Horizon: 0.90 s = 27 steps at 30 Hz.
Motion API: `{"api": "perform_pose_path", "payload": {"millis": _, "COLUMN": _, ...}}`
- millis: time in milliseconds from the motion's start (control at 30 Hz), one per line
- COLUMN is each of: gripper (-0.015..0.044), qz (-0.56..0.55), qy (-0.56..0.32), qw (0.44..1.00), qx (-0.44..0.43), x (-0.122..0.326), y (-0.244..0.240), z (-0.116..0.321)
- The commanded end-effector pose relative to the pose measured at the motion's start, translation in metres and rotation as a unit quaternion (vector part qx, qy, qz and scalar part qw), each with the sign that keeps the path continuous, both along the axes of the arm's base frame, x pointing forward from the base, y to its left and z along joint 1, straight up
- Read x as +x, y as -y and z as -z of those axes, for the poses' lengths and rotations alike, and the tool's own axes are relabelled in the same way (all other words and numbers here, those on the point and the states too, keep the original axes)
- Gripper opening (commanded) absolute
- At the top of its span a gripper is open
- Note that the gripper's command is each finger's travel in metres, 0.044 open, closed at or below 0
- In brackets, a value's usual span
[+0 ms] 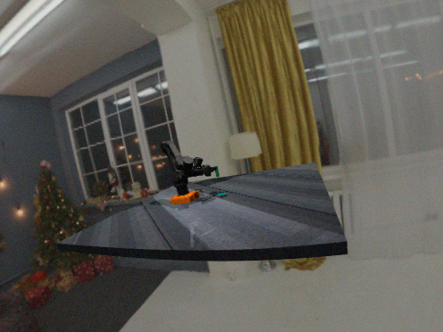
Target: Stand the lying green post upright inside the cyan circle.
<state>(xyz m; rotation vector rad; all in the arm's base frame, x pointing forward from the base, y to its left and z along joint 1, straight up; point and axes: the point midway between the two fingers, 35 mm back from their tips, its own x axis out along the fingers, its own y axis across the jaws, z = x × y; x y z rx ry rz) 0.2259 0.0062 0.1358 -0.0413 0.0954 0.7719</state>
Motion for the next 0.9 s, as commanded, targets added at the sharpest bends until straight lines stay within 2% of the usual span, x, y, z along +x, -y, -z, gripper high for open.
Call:
{"api": "perform_pose_path", "payload": {"millis": 0, "gripper": 0.0023, "qz": -0.003, "qy": 0.008, "qw": 1.000, "qx": 0.001, "x": -0.004, "y": -0.002, "z": 0.001}}
{"api": "perform_pose_path", "payload": {"millis": 533, "gripper": 0.0023, "qz": -0.003, "qy": 0.008, "qw": 1.000, "qx": 0.001, "x": -0.003, "y": -0.002, "z": 0.002}}
{"api": "perform_pose_path", "payload": {"millis": 867, "gripper": 0.0023, "qz": -0.003, "qy": 0.008, "qw": 1.000, "qx": 0.001, "x": 0.002, "y": 0.003, "z": 0.019}}
